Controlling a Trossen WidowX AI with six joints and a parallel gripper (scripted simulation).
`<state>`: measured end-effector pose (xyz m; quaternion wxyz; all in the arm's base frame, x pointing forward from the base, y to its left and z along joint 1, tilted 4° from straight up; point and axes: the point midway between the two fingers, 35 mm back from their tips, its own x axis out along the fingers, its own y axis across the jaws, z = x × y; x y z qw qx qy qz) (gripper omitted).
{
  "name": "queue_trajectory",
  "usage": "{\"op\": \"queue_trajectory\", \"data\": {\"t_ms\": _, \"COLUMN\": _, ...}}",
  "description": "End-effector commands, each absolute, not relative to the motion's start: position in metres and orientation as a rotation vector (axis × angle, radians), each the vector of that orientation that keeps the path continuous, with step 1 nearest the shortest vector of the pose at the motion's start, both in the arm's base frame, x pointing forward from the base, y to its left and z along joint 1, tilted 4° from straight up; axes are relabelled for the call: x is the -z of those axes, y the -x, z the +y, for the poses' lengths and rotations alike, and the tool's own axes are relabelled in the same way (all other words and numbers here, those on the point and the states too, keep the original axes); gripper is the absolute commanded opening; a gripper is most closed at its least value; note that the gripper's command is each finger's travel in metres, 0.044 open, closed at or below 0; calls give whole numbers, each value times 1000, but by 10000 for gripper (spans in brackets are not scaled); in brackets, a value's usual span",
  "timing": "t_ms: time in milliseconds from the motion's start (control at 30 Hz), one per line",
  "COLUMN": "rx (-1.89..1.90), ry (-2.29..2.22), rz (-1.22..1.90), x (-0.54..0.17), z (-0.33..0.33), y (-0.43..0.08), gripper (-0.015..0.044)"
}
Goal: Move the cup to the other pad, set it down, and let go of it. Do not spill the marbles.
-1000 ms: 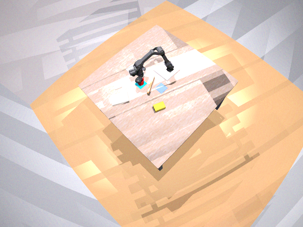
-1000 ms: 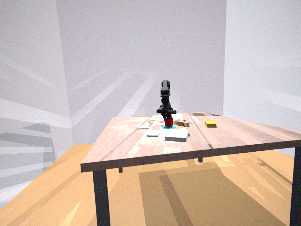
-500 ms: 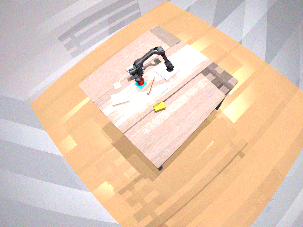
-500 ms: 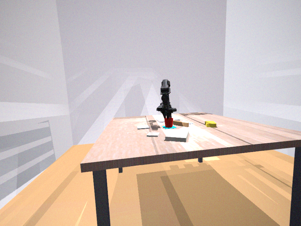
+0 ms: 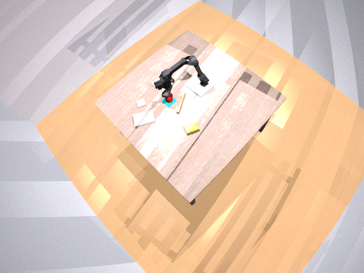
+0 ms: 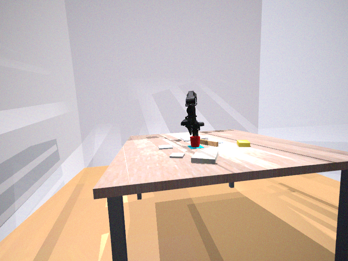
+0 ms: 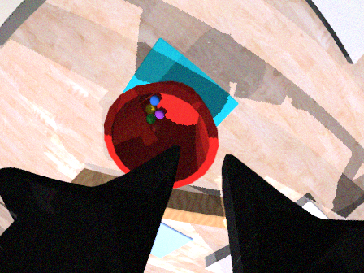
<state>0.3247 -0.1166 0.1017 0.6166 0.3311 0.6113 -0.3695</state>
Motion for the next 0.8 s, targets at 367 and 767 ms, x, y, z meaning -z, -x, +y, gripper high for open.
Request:
{"op": "queue_trajectory", "data": {"t_ms": 367, "rx": 850, "ry": -762, "rz": 1407, "x": -110, "z": -115, "y": -325, "gripper": 259}}
{"op": "queue_trajectory", "data": {"t_ms": 767, "rx": 851, "ry": -762, "rz": 1405, "x": -130, "z": -115, "y": -327, "gripper": 440}}
